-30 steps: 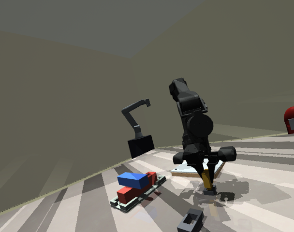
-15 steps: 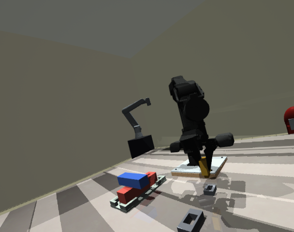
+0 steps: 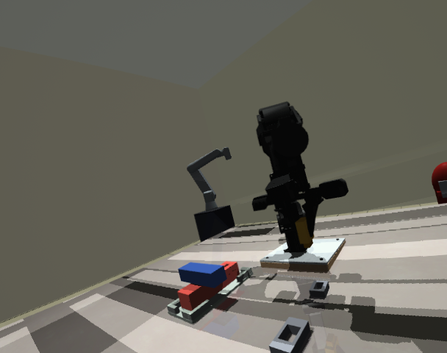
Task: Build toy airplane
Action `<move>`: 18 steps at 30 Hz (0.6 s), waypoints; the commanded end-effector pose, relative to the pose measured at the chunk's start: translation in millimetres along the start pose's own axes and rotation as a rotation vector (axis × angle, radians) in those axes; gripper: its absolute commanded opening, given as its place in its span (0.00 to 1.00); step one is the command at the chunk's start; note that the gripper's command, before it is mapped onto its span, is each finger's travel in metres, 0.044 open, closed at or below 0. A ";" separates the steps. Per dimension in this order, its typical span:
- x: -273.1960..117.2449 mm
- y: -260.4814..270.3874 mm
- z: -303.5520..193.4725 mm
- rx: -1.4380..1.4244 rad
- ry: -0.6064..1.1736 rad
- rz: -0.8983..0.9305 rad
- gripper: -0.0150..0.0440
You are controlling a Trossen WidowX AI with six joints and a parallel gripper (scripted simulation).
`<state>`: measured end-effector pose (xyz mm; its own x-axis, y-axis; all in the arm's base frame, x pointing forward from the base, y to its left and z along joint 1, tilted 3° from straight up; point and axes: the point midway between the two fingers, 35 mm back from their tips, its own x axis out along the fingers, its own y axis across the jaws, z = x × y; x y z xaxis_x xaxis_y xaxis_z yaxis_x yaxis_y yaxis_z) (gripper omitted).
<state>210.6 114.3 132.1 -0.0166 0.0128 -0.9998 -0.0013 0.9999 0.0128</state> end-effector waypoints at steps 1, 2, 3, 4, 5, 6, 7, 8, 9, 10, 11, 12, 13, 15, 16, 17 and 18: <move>-16.1 -1.4 -2.2 0.001 0.001 0.004 0.25; -19.2 -1.9 -2.9 0.001 0.002 0.003 0.25; -22.3 -2.4 -3.6 0.002 0.004 0.003 0.25; -25.4 -2.9 -4.3 0.003 0.006 0.002 0.25; -28.5 -3.4 -5.1 0.003 0.007 0.002 0.25; -31.1 -3.8 -5.8 0.004 0.009 0.001 0.25; -32.6 -4.1 -6.2 0.004 0.009 0.001 0.25; -33.1 -4.2 -6.4 0.005 0.010 0.001 0.25; -33.1 -4.2 -6.4 0.005 0.010 0.001 0.25; -33.0 -4.6 -6.1 0.005 0.010 0.001 0.25; -32.7 -6.0 -5.3 0.005 0.009 0.001 0.25; -32.2 -8.2 -3.9 0.005 0.009 0.000 0.25; -31.7 -10.9 -2.4 0.006 0.009 0.000 0.25; -30.5 -16.5 0.7 0.007 0.008 0.000 0.25; -29.9 -19.3 2.2 0.008 0.007 0.000 0.25; -29.4 -22.1 3.6 0.008 0.007 -0.001 0.25; -28.8 -24.9 5.0 0.009 0.006 -0.001 0.25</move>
<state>211.8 97.8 162.1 -0.0232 0.0118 -0.9997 0.0048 0.9999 0.0117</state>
